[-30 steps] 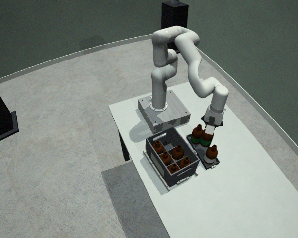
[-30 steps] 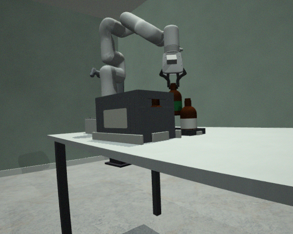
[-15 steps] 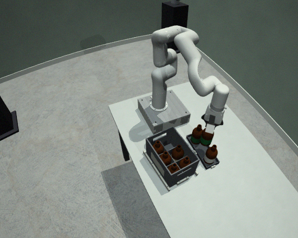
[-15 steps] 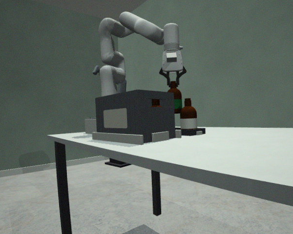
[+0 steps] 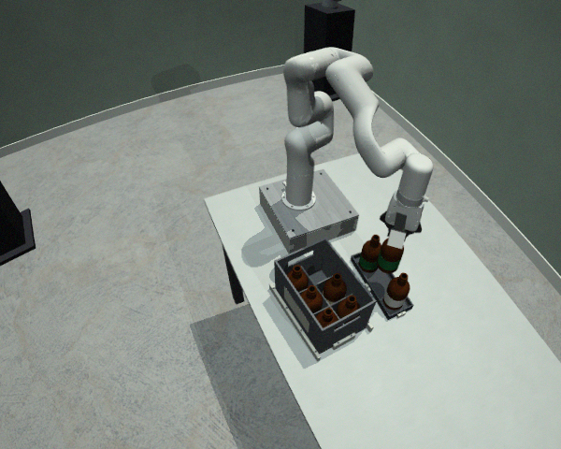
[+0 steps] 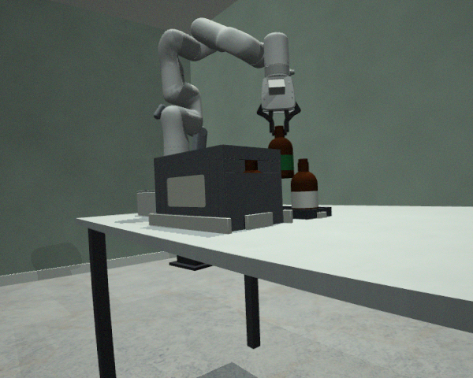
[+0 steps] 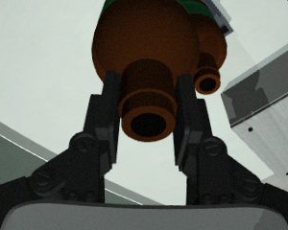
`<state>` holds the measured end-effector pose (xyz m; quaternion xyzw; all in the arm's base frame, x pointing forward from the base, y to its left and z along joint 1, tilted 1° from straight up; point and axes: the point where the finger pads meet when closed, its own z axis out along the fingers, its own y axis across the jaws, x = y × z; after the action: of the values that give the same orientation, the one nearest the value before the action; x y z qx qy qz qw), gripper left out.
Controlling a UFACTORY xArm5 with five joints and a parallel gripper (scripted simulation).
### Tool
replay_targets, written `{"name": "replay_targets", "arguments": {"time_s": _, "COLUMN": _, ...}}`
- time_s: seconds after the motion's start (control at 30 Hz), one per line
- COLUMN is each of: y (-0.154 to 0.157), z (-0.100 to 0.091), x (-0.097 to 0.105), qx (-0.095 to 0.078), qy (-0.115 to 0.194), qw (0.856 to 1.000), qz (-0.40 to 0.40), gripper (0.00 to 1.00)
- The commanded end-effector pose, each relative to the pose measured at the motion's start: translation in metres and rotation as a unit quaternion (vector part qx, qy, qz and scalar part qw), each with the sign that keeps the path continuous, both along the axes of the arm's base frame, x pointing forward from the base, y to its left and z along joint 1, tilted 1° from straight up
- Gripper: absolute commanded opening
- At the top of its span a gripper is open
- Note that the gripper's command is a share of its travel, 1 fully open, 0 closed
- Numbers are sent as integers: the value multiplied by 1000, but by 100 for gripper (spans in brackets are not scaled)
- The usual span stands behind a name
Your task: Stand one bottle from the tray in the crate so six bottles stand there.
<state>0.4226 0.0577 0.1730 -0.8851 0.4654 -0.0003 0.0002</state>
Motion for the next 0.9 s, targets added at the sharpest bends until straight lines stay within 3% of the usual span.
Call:
{"name": "replay_targets", "arguments": {"time_s": 0.0, "y": 0, "z": 6, "x": 1, "qx": 0, "qy": -3, "qw": 1000, "qz": 0, "gripper": 0}}
{"name": "replay_targets", "arguments": {"time_s": 0.87, "y": 0, "z": 16, "x": 1, "qx": 0, "qy": -3, "qw": 1000, "qz": 0, "gripper": 0}}
